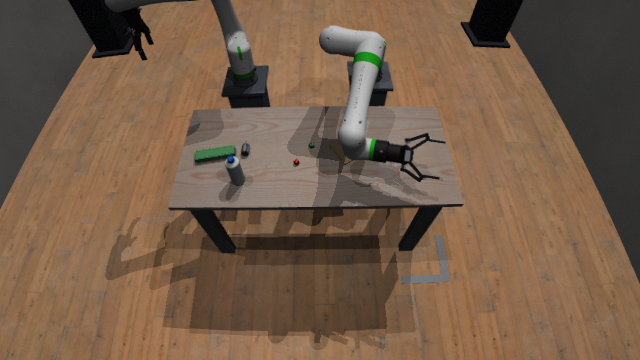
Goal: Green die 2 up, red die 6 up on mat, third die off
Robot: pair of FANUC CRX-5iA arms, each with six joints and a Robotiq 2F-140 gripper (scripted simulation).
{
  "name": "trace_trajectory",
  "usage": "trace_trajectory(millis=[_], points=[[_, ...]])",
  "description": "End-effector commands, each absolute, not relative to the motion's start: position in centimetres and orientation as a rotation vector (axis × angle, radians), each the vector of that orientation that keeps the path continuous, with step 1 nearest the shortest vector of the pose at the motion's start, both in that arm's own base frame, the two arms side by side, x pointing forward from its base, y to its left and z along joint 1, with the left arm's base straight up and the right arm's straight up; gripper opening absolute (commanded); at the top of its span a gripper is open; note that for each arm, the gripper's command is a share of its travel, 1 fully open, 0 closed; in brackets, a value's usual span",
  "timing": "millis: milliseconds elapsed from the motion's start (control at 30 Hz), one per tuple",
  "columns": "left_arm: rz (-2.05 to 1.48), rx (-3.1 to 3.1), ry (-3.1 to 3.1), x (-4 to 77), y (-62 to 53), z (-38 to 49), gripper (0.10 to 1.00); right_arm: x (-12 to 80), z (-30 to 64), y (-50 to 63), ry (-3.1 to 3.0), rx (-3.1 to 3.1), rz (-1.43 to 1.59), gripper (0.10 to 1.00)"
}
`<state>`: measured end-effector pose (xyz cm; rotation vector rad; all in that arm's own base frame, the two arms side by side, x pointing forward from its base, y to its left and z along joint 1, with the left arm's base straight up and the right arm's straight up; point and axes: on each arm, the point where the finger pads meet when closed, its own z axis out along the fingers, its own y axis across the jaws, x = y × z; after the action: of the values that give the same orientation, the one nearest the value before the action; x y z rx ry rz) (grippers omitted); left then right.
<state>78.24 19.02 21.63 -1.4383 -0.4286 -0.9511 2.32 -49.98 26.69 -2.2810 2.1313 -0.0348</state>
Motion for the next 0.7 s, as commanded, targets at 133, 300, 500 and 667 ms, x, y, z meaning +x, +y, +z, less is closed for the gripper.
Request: trace_trajectory(millis=[133, 300, 500, 667], points=[[-0.953, -1.437, -0.431, 78.3, 19.0, 21.8, 1.000, -0.3, 27.2, -50.0, 2.223, -2.217, -0.004, 1.000], [-0.953, -1.437, -0.431, 78.3, 19.0, 21.8, 1.000, -0.5, 27.2, -50.0, 2.233, -2.210, 0.000, 1.000], [-0.953, -1.437, -0.431, 78.3, 19.0, 21.8, 1.000, -0.5, 27.2, -50.0, 2.233, -2.210, 0.000, 1.000], [-0.953, -1.441, -0.437, 78.2, 19.0, 21.7, 1.000, -0.5, 27.2, -50.0, 2.233, -2.210, 0.000, 1.000]])
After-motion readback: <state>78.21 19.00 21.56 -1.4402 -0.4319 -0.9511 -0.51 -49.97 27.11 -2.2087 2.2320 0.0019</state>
